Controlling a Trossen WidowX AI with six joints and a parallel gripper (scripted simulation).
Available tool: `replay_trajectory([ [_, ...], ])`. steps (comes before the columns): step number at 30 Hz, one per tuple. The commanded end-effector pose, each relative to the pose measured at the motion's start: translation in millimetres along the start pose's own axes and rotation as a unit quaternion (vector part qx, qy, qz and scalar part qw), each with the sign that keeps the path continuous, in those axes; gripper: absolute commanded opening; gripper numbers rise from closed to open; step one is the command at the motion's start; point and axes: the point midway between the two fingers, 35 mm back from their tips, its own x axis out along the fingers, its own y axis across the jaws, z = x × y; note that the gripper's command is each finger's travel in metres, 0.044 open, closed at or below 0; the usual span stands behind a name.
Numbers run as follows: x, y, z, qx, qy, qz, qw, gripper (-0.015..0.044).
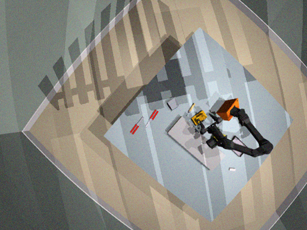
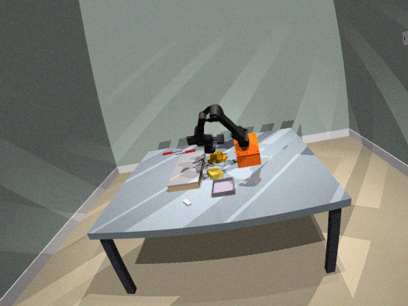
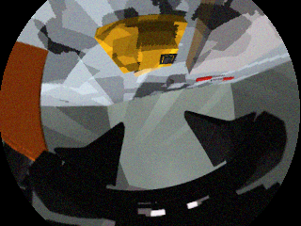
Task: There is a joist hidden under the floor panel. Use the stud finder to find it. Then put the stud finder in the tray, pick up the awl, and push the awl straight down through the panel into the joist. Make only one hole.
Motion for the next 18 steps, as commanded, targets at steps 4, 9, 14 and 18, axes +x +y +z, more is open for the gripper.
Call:
replay_trajectory([
  [4,29,8,17,0.246,-0.175,0.075,0.95,0.044],
  [9,40,6,30,0.493,-0.346,0.183,0.777,0.044],
  [14,37,-2,29,0.632,-0.466,0.285,0.549,0.044],
  [18,37,-2,28,0.636,-0.47,0.289,0.54,0.044],
])
